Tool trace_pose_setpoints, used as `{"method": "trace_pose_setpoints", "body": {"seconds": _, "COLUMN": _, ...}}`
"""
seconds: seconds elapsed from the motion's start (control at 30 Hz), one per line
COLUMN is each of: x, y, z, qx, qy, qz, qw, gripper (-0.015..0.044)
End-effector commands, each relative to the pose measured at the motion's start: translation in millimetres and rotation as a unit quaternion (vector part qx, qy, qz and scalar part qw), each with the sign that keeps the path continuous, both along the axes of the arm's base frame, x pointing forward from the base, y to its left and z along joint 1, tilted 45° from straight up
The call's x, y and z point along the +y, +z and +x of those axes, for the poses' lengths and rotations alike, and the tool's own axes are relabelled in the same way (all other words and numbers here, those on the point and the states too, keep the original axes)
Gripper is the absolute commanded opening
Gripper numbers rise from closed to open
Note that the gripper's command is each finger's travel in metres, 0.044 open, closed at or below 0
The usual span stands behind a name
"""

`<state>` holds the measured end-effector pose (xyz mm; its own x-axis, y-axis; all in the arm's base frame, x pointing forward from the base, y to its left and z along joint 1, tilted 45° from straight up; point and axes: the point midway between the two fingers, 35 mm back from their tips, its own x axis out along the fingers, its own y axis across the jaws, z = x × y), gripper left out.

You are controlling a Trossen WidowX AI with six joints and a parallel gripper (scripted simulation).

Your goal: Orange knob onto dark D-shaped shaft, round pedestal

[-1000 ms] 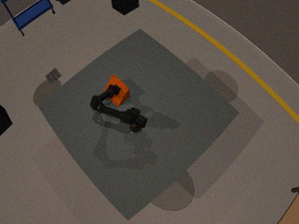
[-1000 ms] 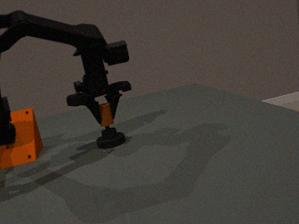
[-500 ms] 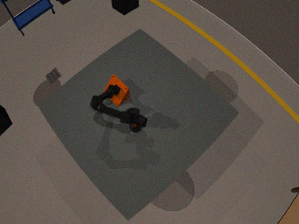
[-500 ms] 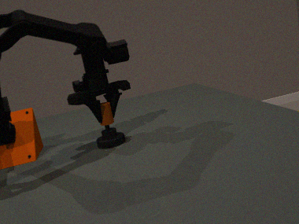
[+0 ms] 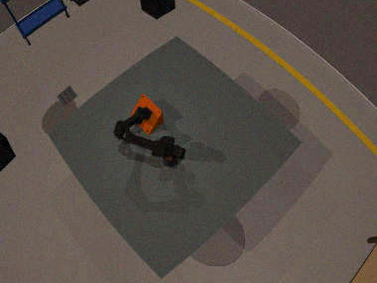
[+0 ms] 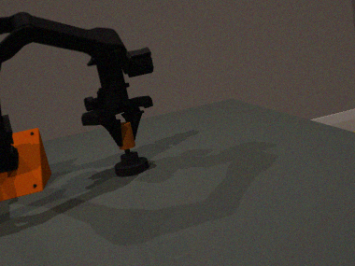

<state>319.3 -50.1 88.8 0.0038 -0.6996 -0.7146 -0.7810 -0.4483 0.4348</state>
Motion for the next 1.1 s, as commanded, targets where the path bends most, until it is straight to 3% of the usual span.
{"method": "trace_pose_setpoints", "body": {"seconds": 0.0, "x": -0.4, "y": -0.4, "z": -1.1, "qx": 0.002, "qy": 0.003, "qz": -0.001, "qw": 1.000, "gripper": 0.0000}}
{"method": "trace_pose_setpoints", "body": {"seconds": 0.67, "x": 1.6, "y": 2.5, "z": 1.2, "qx": 0.002, "qy": 0.003, "qz": -0.001, "qw": 1.000, "gripper": 0.0000}}
{"method": "trace_pose_setpoints", "body": {"seconds": 1.07, "x": 0.1, "y": 0.7, "z": 1.5, "qx": 0.075, "qy": 0.078, "qz": -0.001, "qw": 0.994, "gripper": 0.0000}}
